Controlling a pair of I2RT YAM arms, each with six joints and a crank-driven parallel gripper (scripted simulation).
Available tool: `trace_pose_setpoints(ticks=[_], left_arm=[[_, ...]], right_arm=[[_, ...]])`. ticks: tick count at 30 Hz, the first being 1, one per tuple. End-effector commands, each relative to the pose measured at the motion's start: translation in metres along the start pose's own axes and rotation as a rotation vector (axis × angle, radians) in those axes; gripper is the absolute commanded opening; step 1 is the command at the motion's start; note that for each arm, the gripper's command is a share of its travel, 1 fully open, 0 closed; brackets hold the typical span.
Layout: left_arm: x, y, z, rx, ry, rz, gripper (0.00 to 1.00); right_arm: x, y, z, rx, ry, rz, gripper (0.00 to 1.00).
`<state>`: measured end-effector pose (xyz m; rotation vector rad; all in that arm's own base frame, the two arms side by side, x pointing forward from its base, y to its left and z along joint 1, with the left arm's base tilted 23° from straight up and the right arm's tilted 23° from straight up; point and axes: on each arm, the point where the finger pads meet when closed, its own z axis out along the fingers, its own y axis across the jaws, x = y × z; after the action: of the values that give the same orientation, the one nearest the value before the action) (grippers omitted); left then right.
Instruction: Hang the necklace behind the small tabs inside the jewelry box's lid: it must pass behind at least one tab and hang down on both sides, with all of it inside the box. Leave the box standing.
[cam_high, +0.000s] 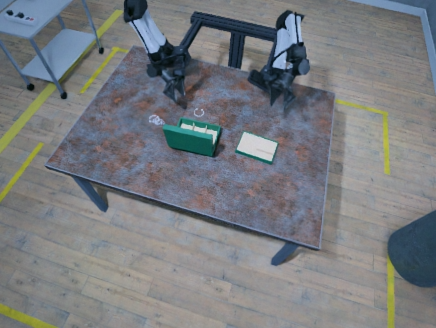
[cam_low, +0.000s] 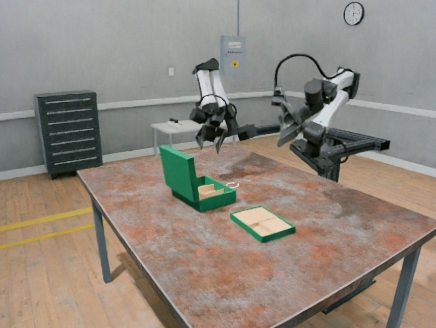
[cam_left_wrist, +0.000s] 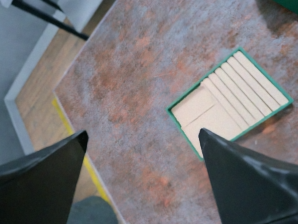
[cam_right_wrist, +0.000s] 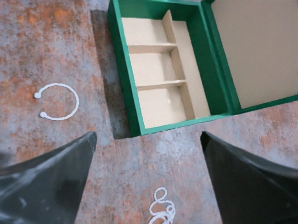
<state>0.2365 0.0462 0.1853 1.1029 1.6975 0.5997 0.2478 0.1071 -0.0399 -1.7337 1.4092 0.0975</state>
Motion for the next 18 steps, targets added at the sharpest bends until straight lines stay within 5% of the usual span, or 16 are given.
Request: trace_pose_setpoints(ticks=[1, 18], left_arm=[[-0.0032, 0.0064, -0.0025, -0.022, -0.008, 0.003, 1.0], [-0.0066, 0.0129, -0.0044, -0.039, -0.016, 0.011, 1.0]], right_arm=[[-0.004, -0.0066, 0.0009, 0.014, -0.013, -0.013, 1.0], [-0.0028, -0.007, 0.0005, 0.015, -0.006, -0.012, 1.0]])
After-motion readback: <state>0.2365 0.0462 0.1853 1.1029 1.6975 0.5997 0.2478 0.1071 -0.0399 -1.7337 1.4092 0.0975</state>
